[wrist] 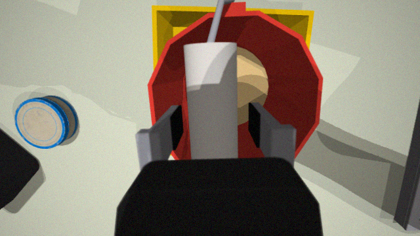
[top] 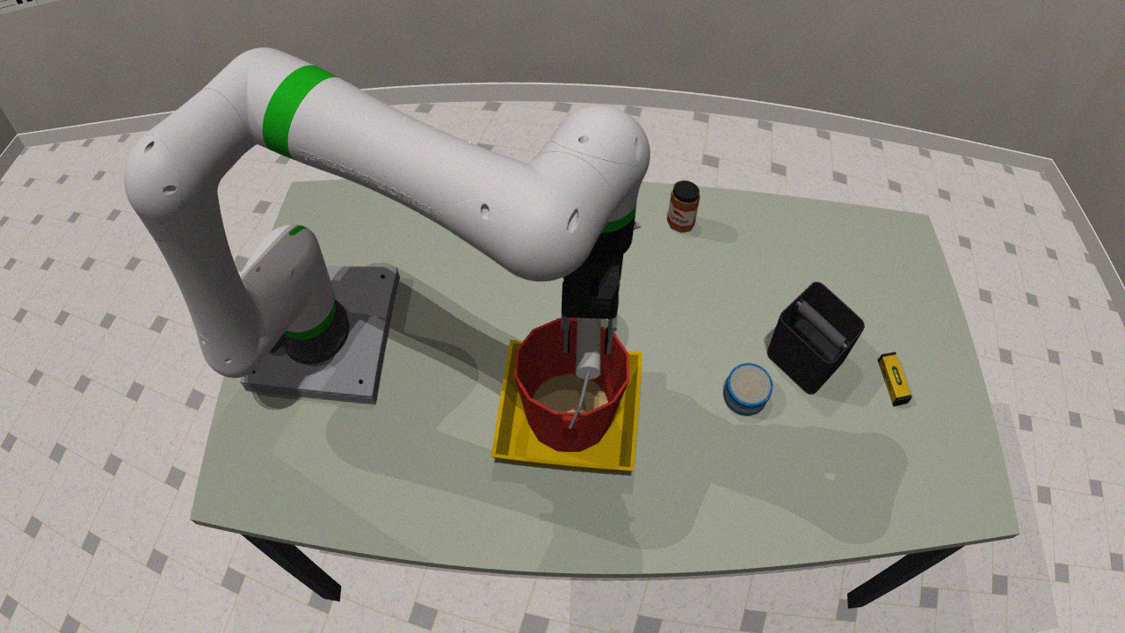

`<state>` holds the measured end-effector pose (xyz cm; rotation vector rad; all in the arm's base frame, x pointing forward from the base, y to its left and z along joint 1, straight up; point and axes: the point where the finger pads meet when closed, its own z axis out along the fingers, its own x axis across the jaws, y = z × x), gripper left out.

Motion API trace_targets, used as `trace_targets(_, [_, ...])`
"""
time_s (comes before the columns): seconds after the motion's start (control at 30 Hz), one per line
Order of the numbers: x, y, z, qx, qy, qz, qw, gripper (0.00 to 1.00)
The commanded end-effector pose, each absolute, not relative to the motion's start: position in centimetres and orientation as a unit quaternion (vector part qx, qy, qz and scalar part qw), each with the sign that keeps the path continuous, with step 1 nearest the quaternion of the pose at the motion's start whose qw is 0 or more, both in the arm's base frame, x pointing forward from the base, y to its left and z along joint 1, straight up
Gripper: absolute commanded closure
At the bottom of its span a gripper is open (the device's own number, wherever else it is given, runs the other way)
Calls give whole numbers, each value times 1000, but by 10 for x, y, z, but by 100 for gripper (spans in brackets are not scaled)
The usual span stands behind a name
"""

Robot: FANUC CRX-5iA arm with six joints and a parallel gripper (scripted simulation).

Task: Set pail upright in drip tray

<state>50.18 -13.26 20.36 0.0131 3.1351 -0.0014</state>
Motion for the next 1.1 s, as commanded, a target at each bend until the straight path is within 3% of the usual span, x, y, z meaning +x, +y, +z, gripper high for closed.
trace_targets(0.0, [502,-133,205,4,1000,-1,4,0])
trace_targets(1.07, [502,-132,232,4,1000,-1,4,0])
